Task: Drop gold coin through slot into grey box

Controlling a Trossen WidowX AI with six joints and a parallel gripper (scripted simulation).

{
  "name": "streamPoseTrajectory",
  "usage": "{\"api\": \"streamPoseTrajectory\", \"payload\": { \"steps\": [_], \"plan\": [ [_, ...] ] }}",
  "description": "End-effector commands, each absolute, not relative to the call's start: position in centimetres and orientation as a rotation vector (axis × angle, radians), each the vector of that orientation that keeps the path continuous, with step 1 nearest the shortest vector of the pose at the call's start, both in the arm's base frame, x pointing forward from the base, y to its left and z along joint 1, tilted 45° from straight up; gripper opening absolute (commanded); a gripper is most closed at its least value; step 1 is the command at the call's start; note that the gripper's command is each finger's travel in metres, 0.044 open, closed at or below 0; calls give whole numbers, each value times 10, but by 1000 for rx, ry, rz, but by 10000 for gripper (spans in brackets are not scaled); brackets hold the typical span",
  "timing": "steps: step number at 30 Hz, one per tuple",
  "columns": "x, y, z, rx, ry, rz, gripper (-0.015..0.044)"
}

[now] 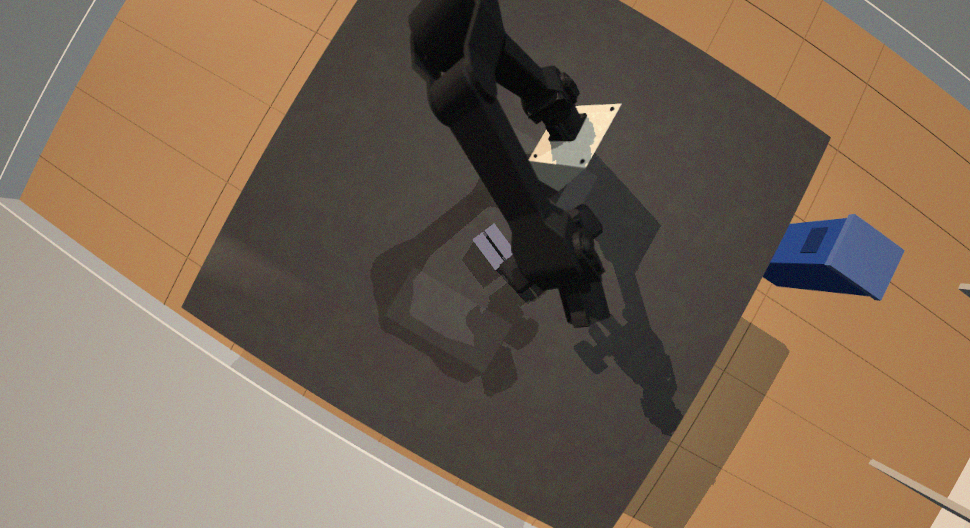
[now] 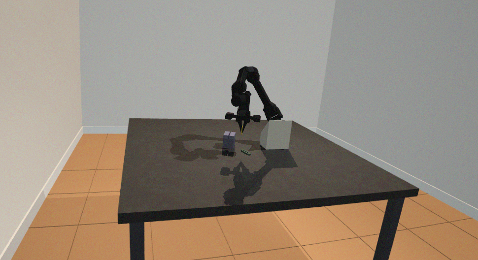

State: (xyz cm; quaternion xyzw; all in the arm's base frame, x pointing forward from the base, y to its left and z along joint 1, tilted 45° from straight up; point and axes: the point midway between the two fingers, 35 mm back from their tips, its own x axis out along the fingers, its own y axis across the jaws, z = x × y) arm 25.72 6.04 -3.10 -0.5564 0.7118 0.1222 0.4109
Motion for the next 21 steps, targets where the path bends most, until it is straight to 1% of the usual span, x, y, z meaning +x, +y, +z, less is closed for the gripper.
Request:
{"api": "streamPoseTrajectory", "payload": {
  "steps": [1,21],
  "plan": [
    [264,57,-24,-1405,1782,308,0],
    [284,23,6,-1401,1780,295,0]
  ]
}}
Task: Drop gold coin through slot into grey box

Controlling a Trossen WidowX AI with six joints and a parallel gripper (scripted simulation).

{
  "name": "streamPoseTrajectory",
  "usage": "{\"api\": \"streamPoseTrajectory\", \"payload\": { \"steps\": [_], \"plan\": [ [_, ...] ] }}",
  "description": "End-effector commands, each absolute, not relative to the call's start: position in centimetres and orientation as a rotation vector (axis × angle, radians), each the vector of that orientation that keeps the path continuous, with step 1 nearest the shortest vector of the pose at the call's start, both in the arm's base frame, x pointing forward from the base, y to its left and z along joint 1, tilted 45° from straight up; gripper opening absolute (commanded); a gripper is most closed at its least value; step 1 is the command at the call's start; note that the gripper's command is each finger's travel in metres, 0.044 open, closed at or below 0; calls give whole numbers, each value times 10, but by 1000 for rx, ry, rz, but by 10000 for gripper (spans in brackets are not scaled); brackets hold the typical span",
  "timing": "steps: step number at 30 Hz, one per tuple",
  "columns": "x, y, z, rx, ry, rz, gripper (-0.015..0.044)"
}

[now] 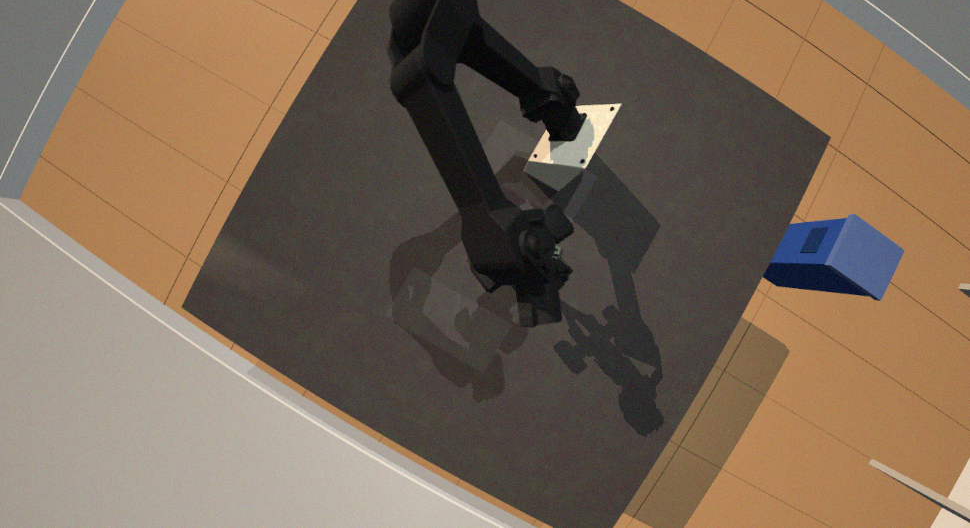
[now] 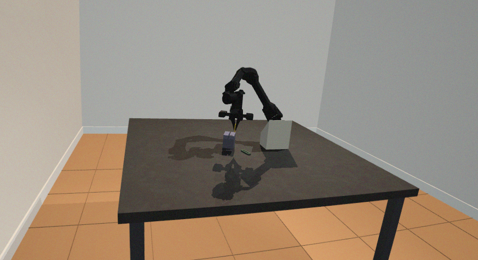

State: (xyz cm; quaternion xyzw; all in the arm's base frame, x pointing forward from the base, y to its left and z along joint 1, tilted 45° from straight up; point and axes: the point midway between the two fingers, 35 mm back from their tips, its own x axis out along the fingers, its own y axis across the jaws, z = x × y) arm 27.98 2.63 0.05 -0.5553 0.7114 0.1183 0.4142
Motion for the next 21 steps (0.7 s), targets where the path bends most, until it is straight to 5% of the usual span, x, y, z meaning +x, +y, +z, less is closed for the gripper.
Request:
{"api": "streamPoseTrajectory", "payload": {
  "steps": [1,21],
  "plan": [
    [285,21,8,-1402,1781,295,0],
    [291,-2,25,-1405,1797,292,0]
  ]
}}
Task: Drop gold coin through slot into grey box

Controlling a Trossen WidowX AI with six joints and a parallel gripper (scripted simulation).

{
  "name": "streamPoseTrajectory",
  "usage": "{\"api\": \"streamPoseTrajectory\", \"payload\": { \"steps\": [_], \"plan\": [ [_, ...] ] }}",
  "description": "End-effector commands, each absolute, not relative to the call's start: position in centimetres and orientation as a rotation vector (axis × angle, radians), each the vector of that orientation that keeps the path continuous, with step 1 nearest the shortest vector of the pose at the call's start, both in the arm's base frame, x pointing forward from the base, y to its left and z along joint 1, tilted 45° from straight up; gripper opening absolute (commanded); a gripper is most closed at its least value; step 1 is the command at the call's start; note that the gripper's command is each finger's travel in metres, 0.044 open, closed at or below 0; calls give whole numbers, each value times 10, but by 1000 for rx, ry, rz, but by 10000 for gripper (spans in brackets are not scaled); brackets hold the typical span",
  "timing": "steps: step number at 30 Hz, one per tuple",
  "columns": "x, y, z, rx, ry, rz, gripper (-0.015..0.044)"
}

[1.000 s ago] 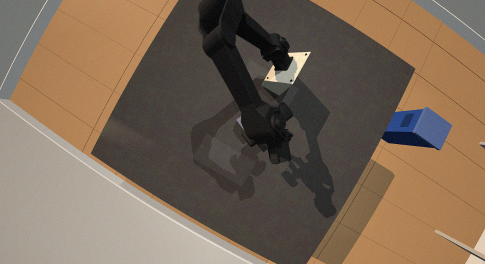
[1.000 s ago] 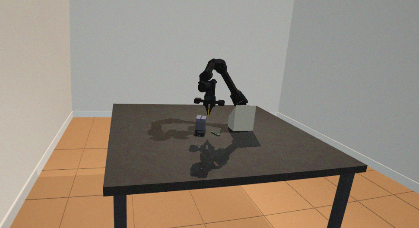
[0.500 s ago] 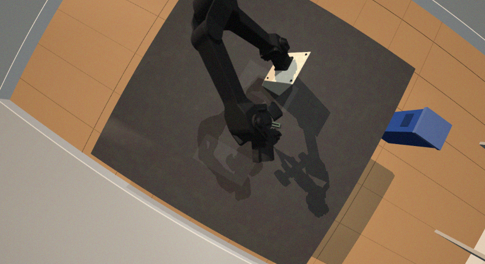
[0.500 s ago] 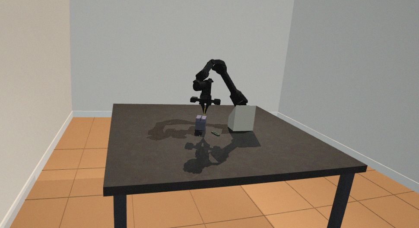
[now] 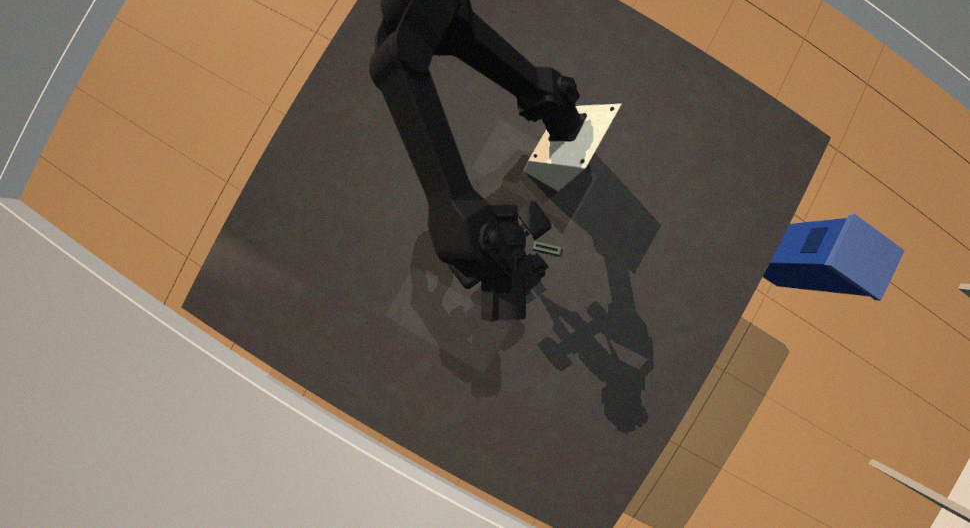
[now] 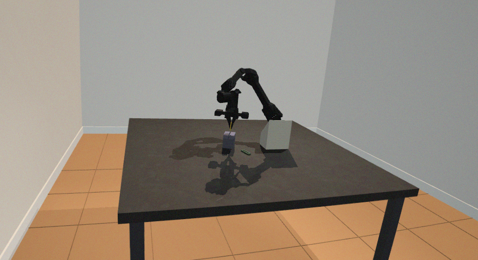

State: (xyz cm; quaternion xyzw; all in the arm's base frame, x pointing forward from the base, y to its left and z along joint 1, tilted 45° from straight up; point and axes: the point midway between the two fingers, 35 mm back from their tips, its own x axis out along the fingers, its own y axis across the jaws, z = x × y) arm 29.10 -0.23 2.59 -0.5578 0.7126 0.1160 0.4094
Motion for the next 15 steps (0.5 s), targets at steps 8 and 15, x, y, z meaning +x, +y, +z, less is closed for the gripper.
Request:
{"api": "streamPoseTrajectory", "payload": {
  "steps": [8,15],
  "plan": [
    [291,-2,26,-1405,1797,292,0],
    [294,-3,31,-1406,1797,294,0]
  ]
}}
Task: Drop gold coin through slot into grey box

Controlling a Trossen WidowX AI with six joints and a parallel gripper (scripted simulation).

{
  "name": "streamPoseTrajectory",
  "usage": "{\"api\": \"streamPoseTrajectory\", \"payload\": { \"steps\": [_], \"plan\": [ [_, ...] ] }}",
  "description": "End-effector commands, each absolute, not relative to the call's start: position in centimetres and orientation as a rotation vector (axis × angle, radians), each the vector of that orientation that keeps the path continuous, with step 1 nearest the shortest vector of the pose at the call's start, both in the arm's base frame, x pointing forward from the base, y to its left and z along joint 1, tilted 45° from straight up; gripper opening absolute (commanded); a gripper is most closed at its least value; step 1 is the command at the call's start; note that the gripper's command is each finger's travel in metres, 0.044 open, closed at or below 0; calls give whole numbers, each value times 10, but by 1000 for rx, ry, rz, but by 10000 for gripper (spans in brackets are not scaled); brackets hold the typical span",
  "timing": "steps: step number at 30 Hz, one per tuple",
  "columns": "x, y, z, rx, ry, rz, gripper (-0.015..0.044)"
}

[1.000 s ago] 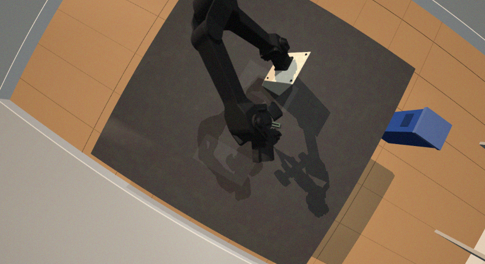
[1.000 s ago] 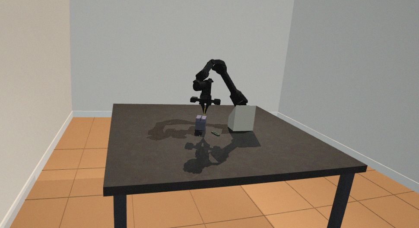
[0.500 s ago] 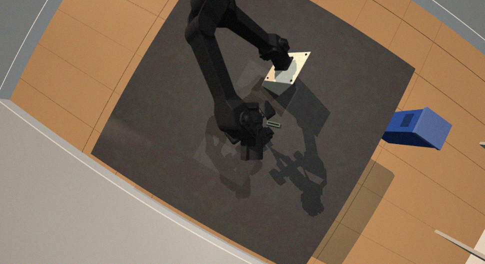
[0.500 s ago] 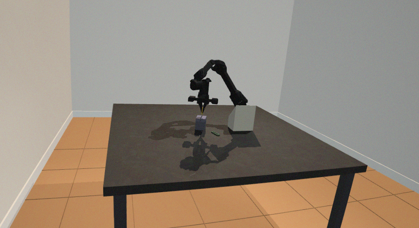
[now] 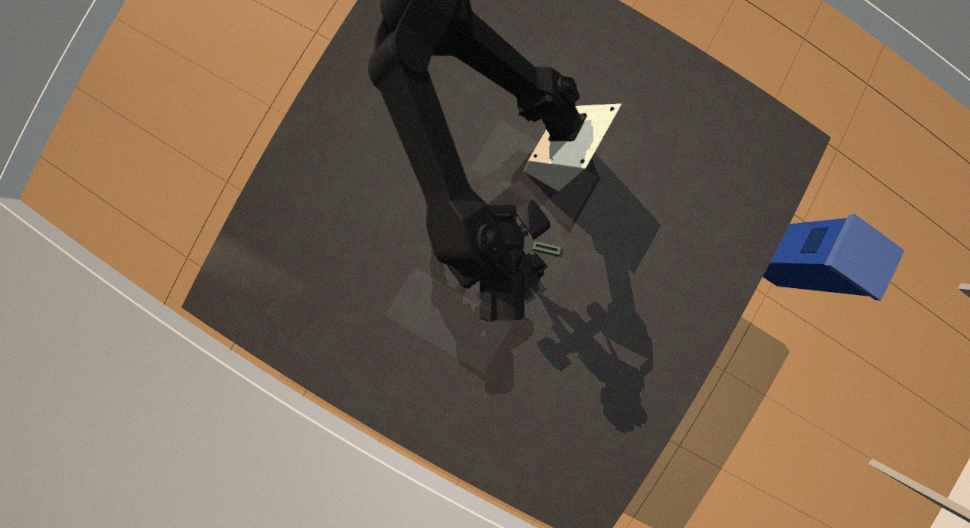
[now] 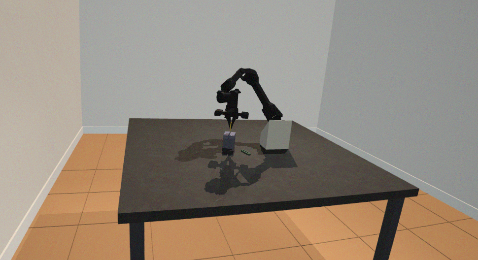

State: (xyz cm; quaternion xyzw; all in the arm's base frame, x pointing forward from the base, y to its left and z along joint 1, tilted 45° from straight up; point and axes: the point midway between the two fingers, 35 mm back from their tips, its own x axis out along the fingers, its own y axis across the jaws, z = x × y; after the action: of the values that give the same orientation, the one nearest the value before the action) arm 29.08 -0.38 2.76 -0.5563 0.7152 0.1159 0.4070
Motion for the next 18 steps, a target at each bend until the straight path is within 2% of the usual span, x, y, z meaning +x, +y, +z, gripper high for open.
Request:
{"api": "streamPoseTrajectory", "payload": {
  "steps": [1,18],
  "plan": [
    [294,-3,32,-1407,1797,295,0],
    [293,-4,30,-1404,1802,296,0]
  ]
}}
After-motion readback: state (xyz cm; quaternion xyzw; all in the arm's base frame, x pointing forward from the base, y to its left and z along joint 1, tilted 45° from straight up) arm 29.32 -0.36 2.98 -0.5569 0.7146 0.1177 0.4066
